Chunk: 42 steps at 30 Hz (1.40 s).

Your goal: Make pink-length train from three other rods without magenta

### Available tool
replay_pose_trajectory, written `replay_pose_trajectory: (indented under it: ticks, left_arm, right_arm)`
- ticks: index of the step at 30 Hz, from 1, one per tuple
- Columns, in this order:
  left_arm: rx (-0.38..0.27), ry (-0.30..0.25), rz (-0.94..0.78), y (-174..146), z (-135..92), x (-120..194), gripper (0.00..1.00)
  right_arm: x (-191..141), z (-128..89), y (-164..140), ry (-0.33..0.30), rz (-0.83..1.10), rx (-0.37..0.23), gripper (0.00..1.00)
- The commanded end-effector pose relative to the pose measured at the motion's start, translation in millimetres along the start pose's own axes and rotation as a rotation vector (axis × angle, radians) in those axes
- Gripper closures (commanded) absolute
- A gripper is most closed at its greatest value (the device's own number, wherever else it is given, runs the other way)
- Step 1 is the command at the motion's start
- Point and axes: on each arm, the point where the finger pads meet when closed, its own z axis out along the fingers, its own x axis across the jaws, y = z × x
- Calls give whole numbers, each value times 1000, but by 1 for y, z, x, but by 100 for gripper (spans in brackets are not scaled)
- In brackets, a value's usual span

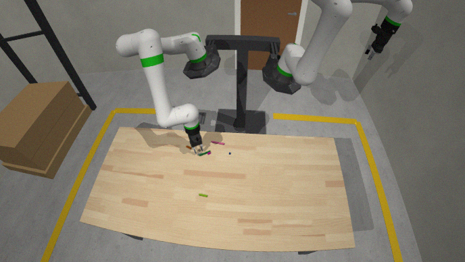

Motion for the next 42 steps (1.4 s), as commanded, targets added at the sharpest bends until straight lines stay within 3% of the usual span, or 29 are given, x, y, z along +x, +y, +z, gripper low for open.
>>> replay_pose_trajectory:
  ticks: [1,42]
  left_arm:
    - [-2,0,0,0,-1,0,0]
    - [-2,0,0,0,-1,0,0]
  right_arm:
    - [0,0,-1,1,0,1,13]
    - [0,15,-1,1,0,1,13]
